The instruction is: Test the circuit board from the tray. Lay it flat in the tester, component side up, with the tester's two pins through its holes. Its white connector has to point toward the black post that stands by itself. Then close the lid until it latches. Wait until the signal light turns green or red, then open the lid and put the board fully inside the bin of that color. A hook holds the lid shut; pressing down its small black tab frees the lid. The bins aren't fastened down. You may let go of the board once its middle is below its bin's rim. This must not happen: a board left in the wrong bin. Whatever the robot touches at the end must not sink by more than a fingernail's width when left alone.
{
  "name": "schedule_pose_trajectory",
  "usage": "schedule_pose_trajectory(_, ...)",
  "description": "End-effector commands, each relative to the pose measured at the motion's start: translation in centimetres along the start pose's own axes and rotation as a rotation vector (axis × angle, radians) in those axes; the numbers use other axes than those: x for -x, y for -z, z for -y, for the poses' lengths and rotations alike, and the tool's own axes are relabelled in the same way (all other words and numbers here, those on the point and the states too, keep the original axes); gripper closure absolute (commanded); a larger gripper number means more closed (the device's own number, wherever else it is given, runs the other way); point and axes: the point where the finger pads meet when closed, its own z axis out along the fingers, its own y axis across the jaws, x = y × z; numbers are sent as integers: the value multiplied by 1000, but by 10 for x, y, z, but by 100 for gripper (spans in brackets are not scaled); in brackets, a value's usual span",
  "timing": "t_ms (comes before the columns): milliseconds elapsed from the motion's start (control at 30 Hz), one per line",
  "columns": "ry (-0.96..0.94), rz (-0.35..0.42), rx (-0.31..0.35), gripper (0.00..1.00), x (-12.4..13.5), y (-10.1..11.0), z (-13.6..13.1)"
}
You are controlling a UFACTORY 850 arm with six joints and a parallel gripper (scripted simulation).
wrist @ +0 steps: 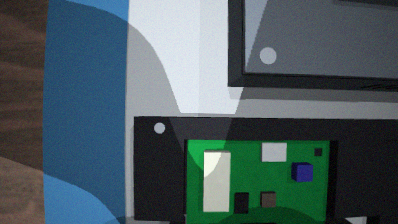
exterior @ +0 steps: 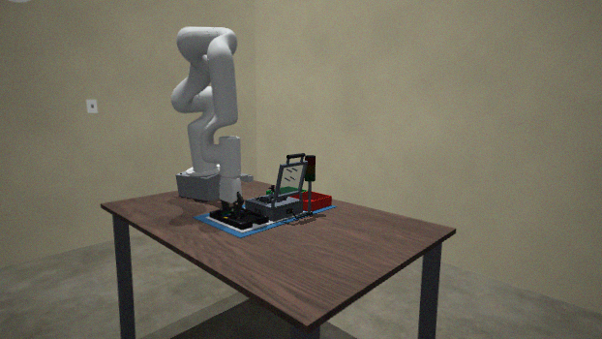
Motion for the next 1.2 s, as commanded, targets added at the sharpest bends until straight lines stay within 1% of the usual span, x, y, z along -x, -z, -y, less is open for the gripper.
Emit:
schedule_pose_trajectory(0, 0, 0, 1, 15, 0, 0, -1)
schedule_pose_trajectory(233, 0, 0, 1, 15, 0, 0, -1)
schedule_pose_trajectory(267, 0, 0, 1, 18, 0, 0, -1)
schedule_pose_trajectory(700, 0, 0, 1, 18, 0, 0, -1)
schedule_pose_trajectory(733, 0, 0, 1, 21, 0, 0, -1)
schedule_pose_trajectory(1167, 0, 0, 1, 21, 0, 0, -1)
